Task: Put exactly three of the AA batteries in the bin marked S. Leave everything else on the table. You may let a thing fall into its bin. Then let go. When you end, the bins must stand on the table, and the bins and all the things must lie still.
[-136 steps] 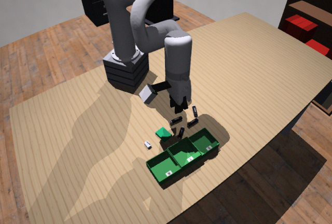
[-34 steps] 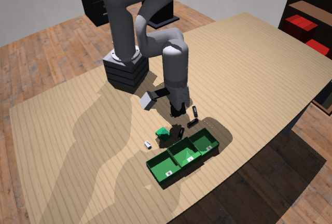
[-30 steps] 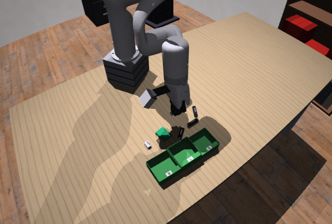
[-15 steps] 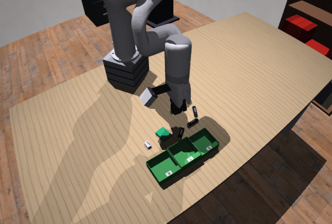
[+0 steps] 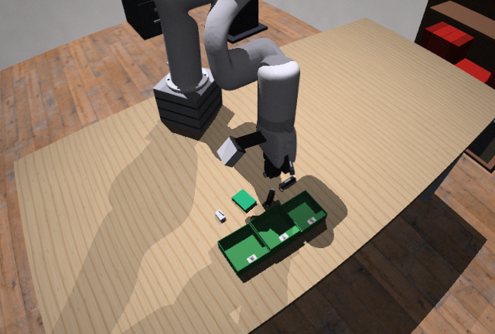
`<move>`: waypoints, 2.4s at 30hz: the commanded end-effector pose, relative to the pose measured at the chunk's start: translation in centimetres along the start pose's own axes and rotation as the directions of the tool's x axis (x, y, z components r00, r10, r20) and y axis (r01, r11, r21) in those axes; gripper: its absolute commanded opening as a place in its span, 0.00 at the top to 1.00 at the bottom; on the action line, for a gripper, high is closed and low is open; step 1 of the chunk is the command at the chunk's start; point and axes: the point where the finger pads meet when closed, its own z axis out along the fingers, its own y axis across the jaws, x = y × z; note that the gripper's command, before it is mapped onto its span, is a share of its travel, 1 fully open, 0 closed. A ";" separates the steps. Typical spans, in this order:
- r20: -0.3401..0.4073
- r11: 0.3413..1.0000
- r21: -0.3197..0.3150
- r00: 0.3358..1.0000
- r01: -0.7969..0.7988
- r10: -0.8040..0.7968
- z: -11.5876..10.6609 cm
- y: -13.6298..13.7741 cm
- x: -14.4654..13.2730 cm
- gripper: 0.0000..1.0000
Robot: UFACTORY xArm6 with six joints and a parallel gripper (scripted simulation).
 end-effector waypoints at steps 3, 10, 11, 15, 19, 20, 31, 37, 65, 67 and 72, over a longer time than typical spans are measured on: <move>-0.001 0.999 0.002 0.999 0.050 -0.050 0.0 -2.9 -0.6 1.00; -0.001 0.995 0.003 0.995 0.097 -0.097 0.0 -7.0 -1.5 1.00; -0.001 0.995 0.003 0.995 0.097 -0.097 0.0 -7.6 -1.7 1.00; -0.001 0.995 0.003 0.995 0.097 -0.097 0.0 -8.8 -1.9 1.00; -0.001 0.995 0.003 0.995 0.097 -0.097 0.0 -10.5 -2.3 1.00; -0.001 0.995 0.003 0.995 0.097 -0.097 -0.1 -10.7 -2.3 1.00; -0.001 0.995 0.003 0.995 0.097 -0.097 0.0 -10.5 -2.3 1.00; -0.001 0.995 0.003 0.995 0.097 -0.097 0.1 -10.3 -2.3 1.00; -0.001 0.995 0.003 0.995 0.097 -0.097 5.0 -10.3 -2.2 1.00; -0.001 0.995 0.003 0.995 0.097 -0.097 5.1 -10.3 -2.2 1.00; -0.001 0.995 0.003 0.995 0.097 -0.097 5.1 -10.2 -2.2 1.00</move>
